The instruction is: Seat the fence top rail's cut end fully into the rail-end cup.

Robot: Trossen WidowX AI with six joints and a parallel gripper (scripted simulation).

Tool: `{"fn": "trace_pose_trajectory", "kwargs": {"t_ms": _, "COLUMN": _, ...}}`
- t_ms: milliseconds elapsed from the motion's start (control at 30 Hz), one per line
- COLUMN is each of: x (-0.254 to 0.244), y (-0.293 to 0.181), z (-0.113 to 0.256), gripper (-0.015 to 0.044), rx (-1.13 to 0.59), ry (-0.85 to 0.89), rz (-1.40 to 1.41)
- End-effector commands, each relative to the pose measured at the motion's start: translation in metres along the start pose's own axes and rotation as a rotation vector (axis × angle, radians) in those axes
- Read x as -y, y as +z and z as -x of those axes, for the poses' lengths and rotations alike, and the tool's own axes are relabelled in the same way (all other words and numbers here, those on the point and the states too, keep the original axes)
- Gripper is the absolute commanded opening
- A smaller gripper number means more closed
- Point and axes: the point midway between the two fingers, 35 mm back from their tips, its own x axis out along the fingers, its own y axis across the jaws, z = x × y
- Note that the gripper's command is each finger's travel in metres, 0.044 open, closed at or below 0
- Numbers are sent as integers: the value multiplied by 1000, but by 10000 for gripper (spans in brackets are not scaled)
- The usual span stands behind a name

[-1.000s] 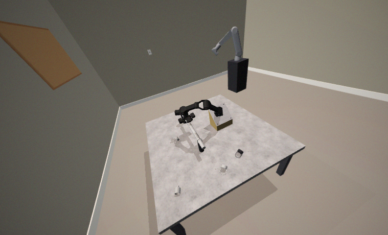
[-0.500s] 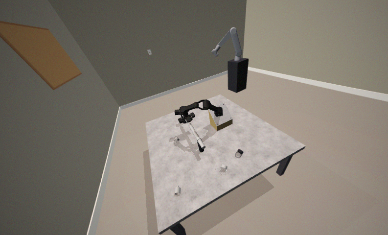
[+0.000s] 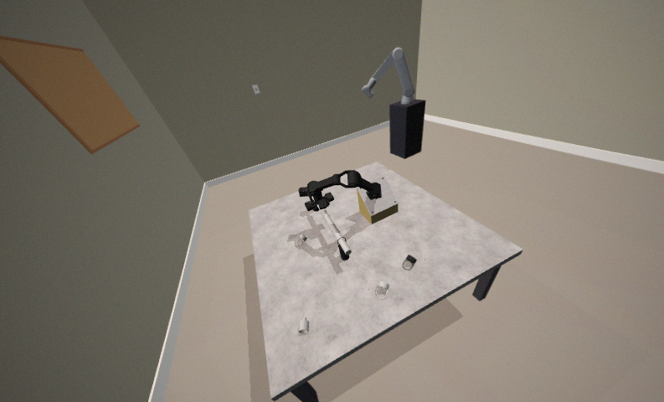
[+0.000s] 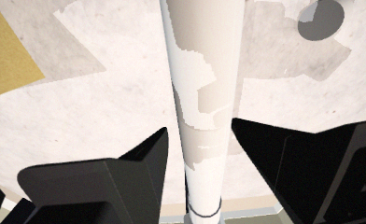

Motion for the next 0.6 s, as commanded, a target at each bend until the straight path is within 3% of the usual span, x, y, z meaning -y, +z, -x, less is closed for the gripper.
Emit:
{"fn": "trace_pose_trajectory", "kwargs": {"t_ms": 0, "x": 1, "y": 6, "z": 8, "gripper": 367, "rx": 0, "ry": 0, "rz": 0}}
{"fn": "trace_pose_trajectory", "kwargs": {"t_ms": 100, "x": 0, "y": 14, "z": 22, "gripper": 440, "rx": 0, "ry": 0, "rz": 0}}
{"fn": "trace_pose_trajectory", "kwargs": {"t_ms": 400, "x": -2, "y": 25, "z": 48, "gripper": 440, "rx": -3, "ry": -4, "rz": 4}}
{"fn": "trace_pose_trajectory", "kwargs": {"t_ms": 567, "x": -5, "y": 27, "z": 89, "gripper": 440, "rx": -3, "ry": -4, "rz": 4}}
